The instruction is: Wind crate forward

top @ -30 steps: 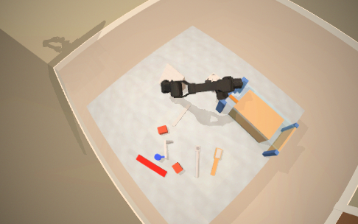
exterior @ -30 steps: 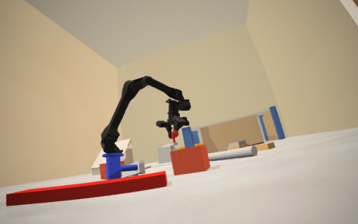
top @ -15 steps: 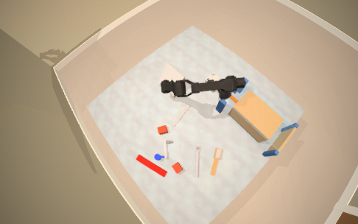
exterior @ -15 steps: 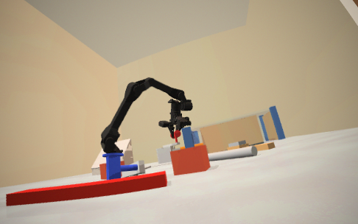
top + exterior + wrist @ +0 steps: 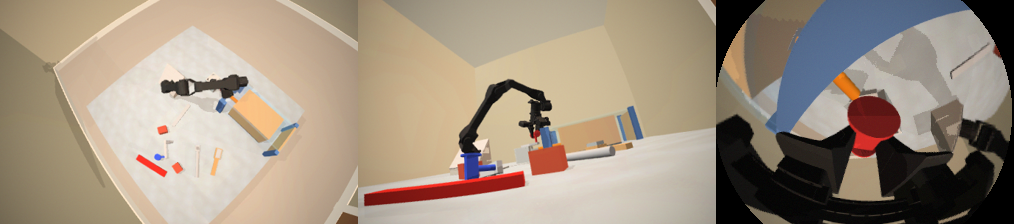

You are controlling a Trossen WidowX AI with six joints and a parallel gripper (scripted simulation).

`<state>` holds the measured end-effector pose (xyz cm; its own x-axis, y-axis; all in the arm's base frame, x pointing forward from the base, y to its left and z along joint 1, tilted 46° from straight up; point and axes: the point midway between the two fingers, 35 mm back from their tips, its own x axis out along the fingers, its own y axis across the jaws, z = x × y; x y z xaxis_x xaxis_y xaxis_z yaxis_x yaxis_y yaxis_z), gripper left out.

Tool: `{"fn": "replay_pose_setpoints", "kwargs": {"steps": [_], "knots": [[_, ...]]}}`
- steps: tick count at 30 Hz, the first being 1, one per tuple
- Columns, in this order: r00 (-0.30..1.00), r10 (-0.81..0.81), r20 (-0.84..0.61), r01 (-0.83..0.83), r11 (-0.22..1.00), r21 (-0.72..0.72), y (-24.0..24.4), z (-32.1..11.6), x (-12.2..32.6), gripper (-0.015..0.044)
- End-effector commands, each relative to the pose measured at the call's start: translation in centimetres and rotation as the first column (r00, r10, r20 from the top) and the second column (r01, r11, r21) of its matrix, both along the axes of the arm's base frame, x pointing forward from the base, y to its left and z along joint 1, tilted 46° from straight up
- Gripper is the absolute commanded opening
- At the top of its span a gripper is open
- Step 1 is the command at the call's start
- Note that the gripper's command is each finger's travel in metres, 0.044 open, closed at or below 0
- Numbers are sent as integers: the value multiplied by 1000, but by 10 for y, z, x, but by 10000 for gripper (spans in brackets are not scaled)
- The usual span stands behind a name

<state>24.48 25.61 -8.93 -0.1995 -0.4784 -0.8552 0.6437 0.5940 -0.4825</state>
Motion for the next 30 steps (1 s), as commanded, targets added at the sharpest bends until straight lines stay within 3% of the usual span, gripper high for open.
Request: {"fn": "replay_pose_setpoints", "kwargs": {"steps": [1,30], "knots": [[1000,-3,12,3,1000,20,9,-11,3,0],[1000,-3,12,3,1000,22,34,-35,0,0]]}}
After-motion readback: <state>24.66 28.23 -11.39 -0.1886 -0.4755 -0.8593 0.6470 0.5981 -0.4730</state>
